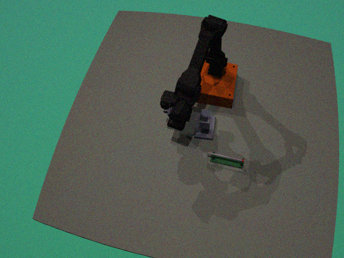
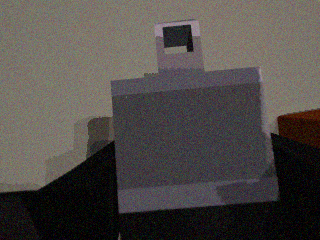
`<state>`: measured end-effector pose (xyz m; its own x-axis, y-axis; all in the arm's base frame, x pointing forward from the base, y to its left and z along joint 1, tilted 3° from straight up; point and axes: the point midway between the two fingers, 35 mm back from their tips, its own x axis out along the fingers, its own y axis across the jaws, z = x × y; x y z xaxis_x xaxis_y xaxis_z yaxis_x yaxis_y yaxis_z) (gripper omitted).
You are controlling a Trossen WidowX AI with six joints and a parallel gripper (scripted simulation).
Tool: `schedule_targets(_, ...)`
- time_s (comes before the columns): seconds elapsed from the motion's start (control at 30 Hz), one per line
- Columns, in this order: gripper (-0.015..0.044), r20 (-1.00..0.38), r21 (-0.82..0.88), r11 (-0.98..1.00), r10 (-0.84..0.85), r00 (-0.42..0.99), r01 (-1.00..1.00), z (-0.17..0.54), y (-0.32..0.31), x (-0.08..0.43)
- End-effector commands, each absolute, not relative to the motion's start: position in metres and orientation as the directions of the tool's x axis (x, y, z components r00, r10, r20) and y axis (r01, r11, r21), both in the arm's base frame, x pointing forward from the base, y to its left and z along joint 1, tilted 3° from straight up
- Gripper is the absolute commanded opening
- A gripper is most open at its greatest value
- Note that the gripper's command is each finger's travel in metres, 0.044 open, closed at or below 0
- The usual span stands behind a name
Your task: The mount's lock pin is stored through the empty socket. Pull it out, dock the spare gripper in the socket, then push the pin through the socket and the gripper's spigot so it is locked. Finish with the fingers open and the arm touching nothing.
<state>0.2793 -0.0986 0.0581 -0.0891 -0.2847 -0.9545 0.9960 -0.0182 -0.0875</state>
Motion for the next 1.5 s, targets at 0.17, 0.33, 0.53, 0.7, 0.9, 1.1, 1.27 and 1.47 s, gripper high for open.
schedule_targets(0.17,0.0000,-0.983,-0.149,0.054,-0.113,-0.142,0.987,0.055,-0.086,0.266)
schedule_targets(0.33,0.0000,-0.986,-0.165,0.093,-0.012,-0.164,0.982,0.055,-0.078,0.259)
schedule_targets(0.53,0.0000,-0.977,-0.167,0.137,0.110,-0.183,0.976,0.057,-0.068,0.252)
schedule_targets(0.7,0.0000,-0.959,-0.156,0.167,0.211,-0.190,0.973,0.060,-0.060,0.247)
schedule_targets(0.9,0.0000,-0.925,-0.128,0.195,0.330,-0.188,0.972,0.066,-0.050,0.242)
schedule_targets(1.1,0.0000,-0.879,-0.086,0.210,0.444,-0.173,0.974,0.074,-0.041,0.240)
schedule_targets(1.27,0.0000,-0.833,-0.042,0.211,0.533,-0.151,0.977,0.083,-0.034,0.239)
schedule_targets(1.47,0.0000,-0.767,0.017,0.197,0.631,-0.113,0.980,0.094,-0.026,0.239)
